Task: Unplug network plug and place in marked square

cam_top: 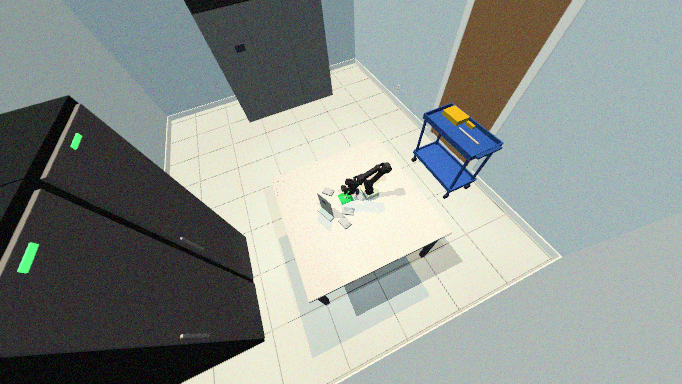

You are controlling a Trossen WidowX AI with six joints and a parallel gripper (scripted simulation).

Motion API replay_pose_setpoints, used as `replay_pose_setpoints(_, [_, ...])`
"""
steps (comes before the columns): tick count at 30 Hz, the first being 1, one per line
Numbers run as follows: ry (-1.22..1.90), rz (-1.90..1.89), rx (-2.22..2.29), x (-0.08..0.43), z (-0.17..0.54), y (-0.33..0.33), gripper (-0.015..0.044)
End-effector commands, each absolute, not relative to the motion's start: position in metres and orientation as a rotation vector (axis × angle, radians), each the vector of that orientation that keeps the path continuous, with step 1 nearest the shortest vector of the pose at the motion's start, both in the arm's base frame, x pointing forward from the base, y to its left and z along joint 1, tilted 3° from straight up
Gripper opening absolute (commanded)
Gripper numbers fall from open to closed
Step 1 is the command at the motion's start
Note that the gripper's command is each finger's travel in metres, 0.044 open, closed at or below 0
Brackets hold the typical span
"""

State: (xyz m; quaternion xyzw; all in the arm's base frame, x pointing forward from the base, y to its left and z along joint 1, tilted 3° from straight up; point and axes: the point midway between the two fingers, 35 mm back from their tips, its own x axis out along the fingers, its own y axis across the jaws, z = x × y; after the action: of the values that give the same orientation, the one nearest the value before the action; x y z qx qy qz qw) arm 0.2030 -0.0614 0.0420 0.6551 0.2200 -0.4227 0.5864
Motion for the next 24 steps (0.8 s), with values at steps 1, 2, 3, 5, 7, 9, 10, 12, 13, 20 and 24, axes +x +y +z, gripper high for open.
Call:
replay_pose_setpoints(1, [0.501, -0.981, 1.531, 0.205, 0.049, -0.062, 0.0156])
replay_pose_setpoints(2, [0.501, -0.981, 1.531, 0.205, 0.051, -0.062, 0.0156])
replay_pose_setpoints(3, [0.501, -0.981, 1.531, 0.205, 0.052, -0.062, 0.0156])
replay_pose_setpoints(5, [0.501, -0.981, 1.531, 0.205, 0.055, -0.062, 0.0156])
replay_pose_setpoints(7, [0.501, -0.981, 1.531, 0.205, 0.057, -0.061, 0.0156])
replay_pose_setpoints(9, [0.501, -0.981, 1.531, 0.205, 0.060, -0.061, 0.0156])
replay_pose_setpoints(10, [0.501, -0.981, 1.531, 0.205, 0.062, -0.061, 0.0156])
replay_pose_setpoints(12, [0.501, -0.981, 1.531, 0.205, 0.064, -0.061, 0.0156])
replay_pose_setpoints(13, [0.501, -0.981, 1.531, 0.205, 0.066, -0.061, 0.0156])
replay_pose_setpoints(20, [0.501, -0.981, 1.531, 0.204, 0.075, -0.060, 0.0156])
replay_pose_setpoints(24, [0.502, -0.981, 1.531, 0.203, 0.081, -0.060, 0.0156])
